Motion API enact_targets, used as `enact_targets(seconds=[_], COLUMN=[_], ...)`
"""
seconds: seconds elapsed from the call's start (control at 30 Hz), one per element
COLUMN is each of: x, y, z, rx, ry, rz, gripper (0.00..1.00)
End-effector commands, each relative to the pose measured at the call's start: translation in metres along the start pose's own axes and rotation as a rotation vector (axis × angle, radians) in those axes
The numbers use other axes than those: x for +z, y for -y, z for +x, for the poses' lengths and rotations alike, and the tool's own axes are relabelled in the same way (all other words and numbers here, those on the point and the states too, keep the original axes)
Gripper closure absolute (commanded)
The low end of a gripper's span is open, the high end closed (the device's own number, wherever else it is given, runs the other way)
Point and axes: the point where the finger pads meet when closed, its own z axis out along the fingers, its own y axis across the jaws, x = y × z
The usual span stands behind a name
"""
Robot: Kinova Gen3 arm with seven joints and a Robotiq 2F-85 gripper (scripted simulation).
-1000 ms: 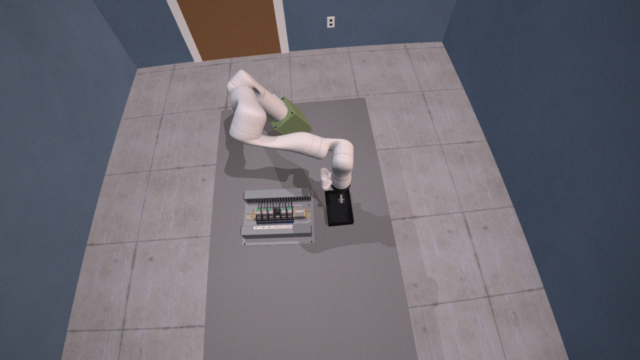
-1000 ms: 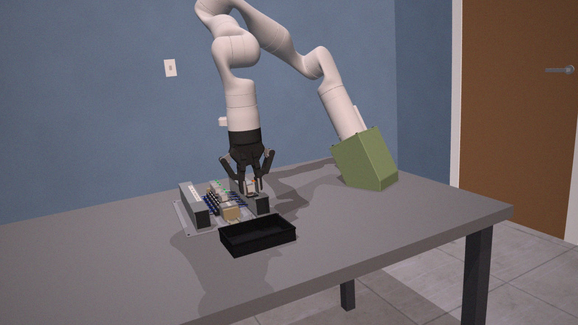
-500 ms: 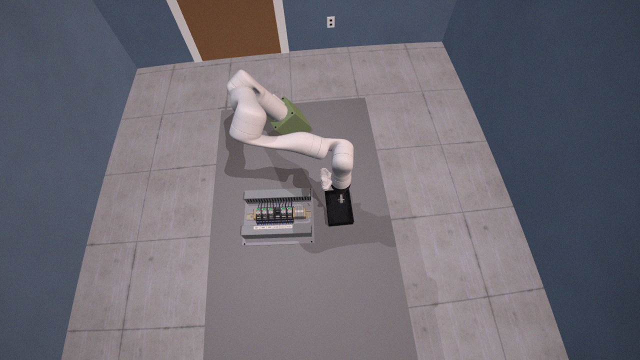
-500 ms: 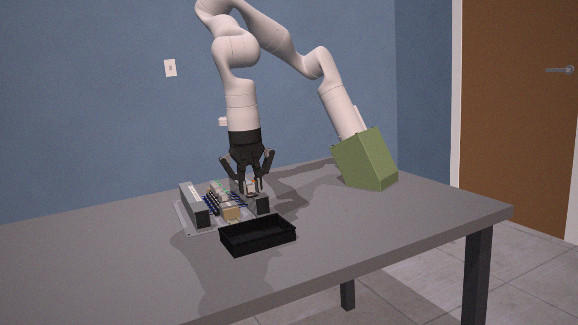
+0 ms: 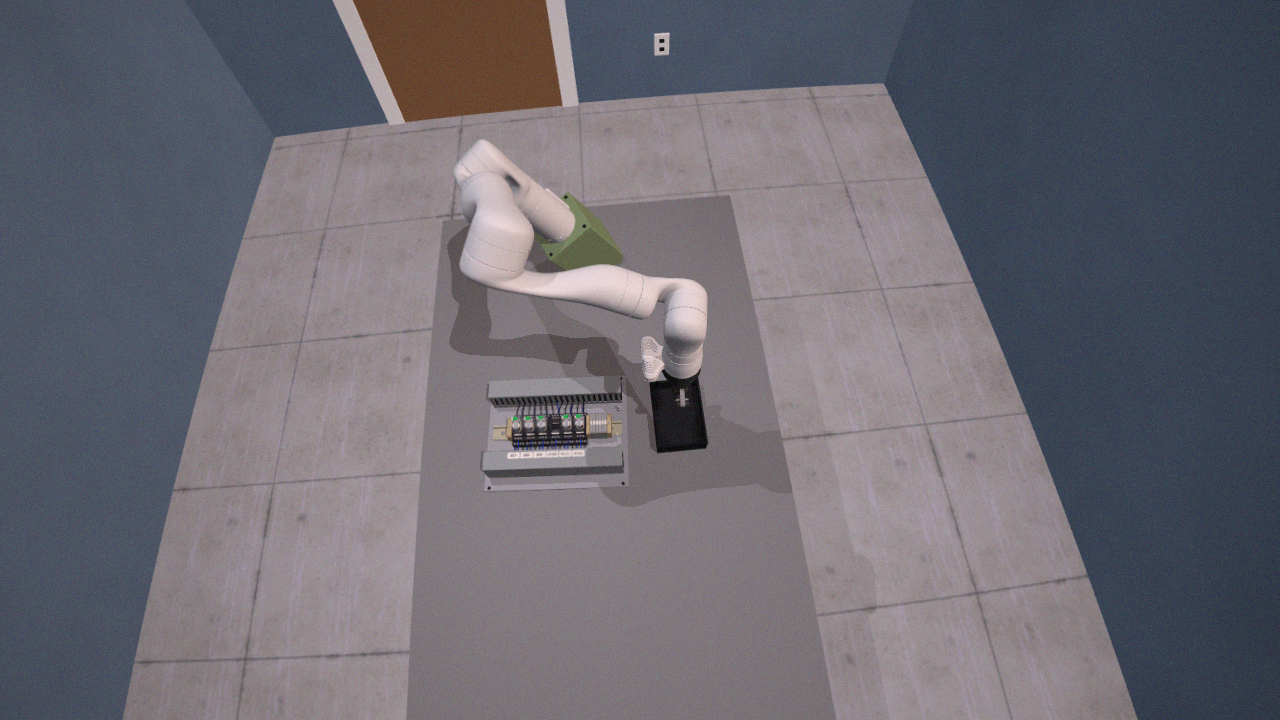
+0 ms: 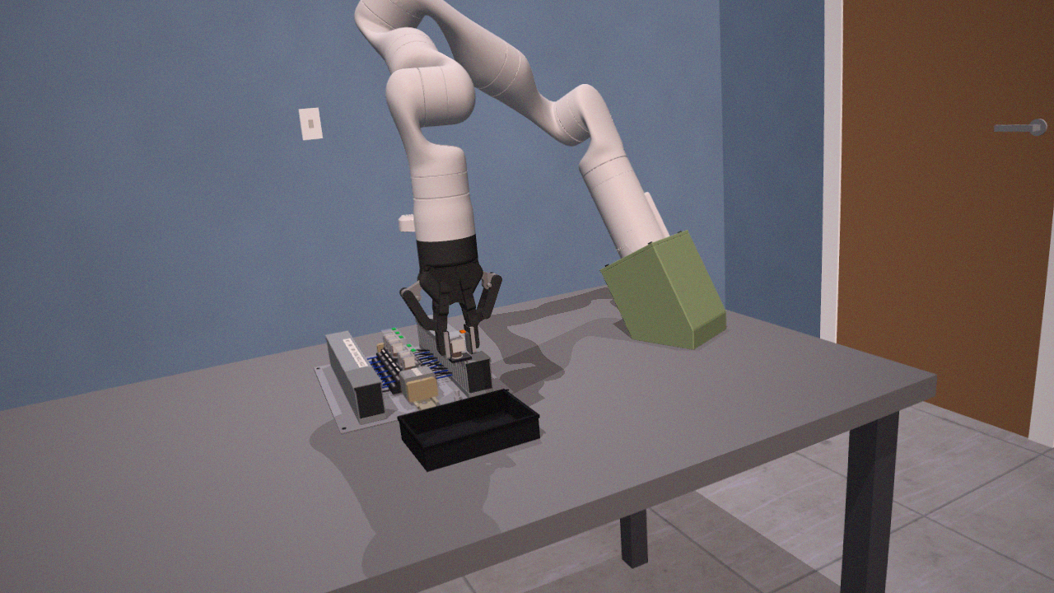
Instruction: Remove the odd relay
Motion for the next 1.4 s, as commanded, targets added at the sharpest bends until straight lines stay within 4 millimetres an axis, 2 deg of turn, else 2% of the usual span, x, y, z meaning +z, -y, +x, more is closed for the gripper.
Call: enact_targets(seconds=[0.0, 0.63, 1.37], x=[0.004, 0.027, 0.075], y=[-0.001, -0.002, -0.002], z=[-0.001, -0.002, -0.002], rx=[0.004, 0.004, 0.004], ry=[0.001, 0.001, 0.001], rz=[0.001, 0.001, 0.001], gripper=[1.00, 1.00, 1.00])
